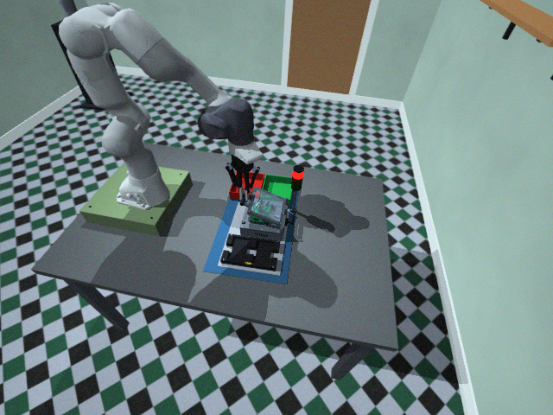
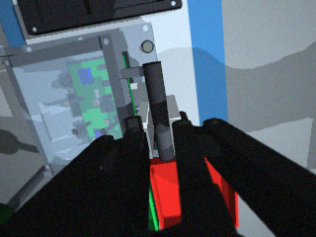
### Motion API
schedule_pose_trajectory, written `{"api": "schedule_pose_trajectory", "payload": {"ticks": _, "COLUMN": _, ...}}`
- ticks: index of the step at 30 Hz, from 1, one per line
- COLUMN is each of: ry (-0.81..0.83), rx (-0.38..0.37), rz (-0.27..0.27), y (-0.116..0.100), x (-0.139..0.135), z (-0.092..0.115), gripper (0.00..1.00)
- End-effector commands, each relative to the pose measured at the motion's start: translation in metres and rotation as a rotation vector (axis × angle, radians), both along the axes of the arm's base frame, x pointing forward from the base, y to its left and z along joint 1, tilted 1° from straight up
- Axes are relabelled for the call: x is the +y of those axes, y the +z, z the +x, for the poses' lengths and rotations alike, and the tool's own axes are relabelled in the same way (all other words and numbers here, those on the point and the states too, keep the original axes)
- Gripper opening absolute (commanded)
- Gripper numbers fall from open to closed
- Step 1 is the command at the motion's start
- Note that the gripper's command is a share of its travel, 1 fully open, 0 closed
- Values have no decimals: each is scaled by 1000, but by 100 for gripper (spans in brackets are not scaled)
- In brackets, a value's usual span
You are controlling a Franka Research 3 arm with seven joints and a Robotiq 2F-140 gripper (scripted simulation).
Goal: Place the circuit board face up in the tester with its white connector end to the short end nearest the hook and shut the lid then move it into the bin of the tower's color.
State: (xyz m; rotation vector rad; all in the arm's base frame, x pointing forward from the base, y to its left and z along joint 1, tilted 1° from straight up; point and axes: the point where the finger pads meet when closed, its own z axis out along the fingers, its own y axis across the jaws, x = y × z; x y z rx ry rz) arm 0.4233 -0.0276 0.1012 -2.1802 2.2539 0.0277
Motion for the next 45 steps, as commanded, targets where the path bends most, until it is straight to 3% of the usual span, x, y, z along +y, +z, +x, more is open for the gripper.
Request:
{"api": "schedule_pose_trajectory", "payload": {"ticks": 1, "ry": -2, "rx": -3, "rz": 0, "y": 4, "x": 1, "z": 1, "gripper": 0}}
{"api": "schedule_pose_trajectory", "payload": {"ticks": 25, "ry": -2, "rx": -3, "rz": 0, "y": 4, "x": 1, "z": 1, "gripper": 0}}
{"api": "schedule_pose_trajectory", "payload": {"ticks": 26, "ry": -2, "rx": -3, "rz": 0, "y": 4, "x": 1, "z": 1, "gripper": 16}}
{"api": "schedule_pose_trajectory", "payload": {"ticks": 45, "ry": -2, "rx": -3, "rz": 0, "y": 4, "x": 1, "z": 1, "gripper": 16}}
